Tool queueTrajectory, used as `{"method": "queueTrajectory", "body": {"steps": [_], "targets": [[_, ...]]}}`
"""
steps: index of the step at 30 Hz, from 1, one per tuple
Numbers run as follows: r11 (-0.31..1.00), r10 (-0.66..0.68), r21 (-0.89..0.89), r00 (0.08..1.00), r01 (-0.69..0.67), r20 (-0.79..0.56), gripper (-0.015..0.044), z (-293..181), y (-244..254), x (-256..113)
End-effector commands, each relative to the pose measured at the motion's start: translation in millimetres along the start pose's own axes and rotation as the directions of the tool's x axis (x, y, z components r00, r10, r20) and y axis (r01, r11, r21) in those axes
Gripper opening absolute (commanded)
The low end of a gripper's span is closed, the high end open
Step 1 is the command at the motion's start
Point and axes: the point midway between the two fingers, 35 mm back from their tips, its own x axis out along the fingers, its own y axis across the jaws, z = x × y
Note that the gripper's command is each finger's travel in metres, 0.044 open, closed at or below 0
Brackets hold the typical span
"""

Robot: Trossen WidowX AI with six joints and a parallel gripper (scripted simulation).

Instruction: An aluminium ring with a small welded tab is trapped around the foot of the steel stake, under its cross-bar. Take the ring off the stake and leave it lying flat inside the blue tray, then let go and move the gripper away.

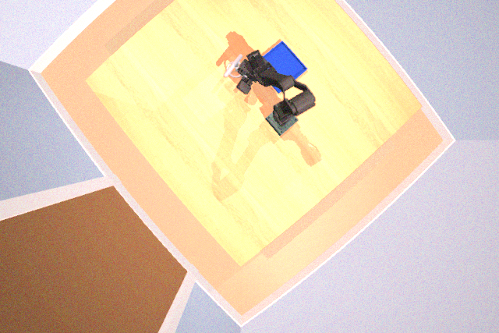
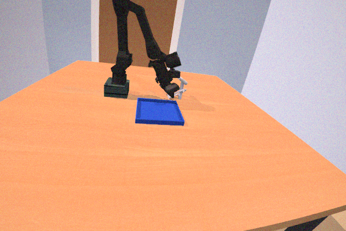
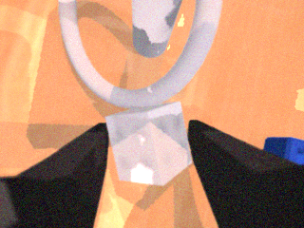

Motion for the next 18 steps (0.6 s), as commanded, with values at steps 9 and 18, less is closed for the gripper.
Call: {"method": "queueTrajectory", "body": {"steps": [9, 18], "targets": [[1.000, 0.000, 0.000, 1.000, 0.000, 0.000, 0.0067, 0.2, -0.1, -0.4], [1.000, 0.000, 0.000, 1.000, 0.000, 0.000, 0.0000, 0.3, -0.1, -0.6]]}}
